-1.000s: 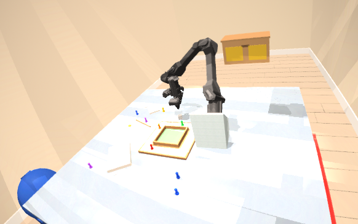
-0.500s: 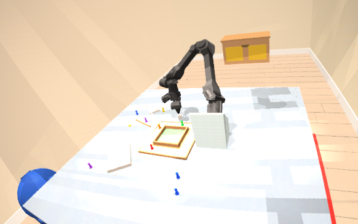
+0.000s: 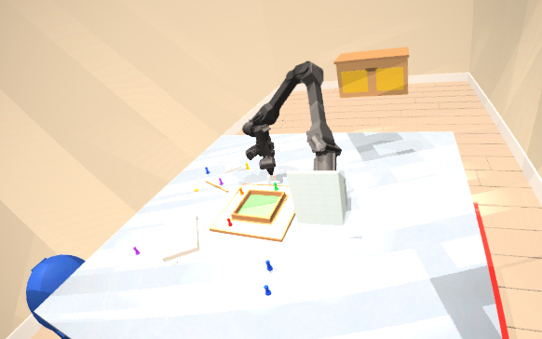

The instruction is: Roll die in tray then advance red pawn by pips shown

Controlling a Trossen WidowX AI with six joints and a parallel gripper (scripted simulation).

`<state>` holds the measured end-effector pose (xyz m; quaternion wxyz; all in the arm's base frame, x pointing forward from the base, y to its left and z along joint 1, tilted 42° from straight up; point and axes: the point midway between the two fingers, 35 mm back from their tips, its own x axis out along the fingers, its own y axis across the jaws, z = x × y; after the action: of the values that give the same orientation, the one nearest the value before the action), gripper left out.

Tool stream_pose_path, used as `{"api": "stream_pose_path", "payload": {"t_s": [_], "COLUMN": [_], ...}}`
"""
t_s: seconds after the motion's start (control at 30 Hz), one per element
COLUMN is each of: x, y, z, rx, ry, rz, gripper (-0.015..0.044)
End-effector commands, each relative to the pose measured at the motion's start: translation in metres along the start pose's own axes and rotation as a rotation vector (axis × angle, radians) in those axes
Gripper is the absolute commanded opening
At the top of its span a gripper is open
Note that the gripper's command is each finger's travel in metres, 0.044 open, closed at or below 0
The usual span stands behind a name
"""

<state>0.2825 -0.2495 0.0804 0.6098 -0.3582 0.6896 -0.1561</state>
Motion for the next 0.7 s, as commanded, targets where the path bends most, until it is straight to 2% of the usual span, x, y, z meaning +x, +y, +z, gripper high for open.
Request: {"api": "stream_pose_path", "payload": {"t_s": [0.0, 0.4, 0.53, 0.67], "x": [0.01, 0.025, 0.025, 0.025], "y": [0.006, 0.006, 0.006, 0.006], "z": [-0.001, -0.001, -0.001, -0.001], "rx": [-0.012, -0.012, -0.012, -0.012], "ry": [0.005, 0.006, 0.006, 0.006], "rz": [0.014, 0.013, 0.013, 0.013], "gripper": [0.0275, 0.0275, 0.017, 0.0143]}}
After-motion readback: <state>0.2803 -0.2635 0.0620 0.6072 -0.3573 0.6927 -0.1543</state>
